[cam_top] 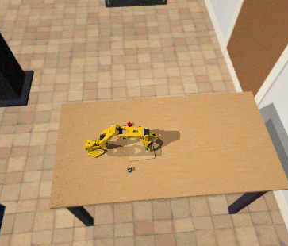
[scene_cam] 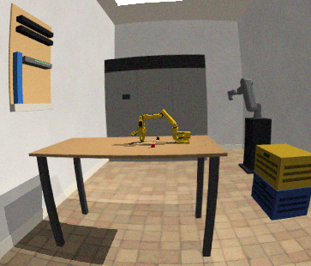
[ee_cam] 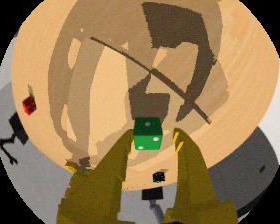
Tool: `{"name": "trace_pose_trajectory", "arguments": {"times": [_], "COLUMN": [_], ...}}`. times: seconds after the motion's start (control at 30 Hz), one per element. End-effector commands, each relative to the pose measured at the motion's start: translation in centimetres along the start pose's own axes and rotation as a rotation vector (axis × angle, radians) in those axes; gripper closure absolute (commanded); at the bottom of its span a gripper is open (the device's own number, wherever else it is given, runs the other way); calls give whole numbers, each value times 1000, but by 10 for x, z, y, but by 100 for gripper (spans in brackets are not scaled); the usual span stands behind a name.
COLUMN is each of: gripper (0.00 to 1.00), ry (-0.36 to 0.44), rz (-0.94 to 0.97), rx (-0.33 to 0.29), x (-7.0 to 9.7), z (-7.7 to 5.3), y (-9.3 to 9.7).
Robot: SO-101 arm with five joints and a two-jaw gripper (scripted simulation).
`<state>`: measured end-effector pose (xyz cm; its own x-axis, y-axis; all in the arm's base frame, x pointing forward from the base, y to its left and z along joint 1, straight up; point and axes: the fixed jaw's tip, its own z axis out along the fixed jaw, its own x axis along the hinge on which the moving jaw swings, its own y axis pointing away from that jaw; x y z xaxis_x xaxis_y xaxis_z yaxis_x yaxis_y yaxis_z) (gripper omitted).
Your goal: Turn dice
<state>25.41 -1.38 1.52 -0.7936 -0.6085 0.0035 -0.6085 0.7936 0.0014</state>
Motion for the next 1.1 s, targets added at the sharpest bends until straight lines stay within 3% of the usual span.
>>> {"name": "trace_pose_trajectory", "arguments": {"times": [0.0,0.6,1.07], "gripper": [76,71,71], "ry": [-28,-31,-78], "rz": [-2,-1,2], "rx": [24,27,69], "x": [-1,-2,-1], "z": [-6,-8,-44], "y": [-5,-5,-5]}}
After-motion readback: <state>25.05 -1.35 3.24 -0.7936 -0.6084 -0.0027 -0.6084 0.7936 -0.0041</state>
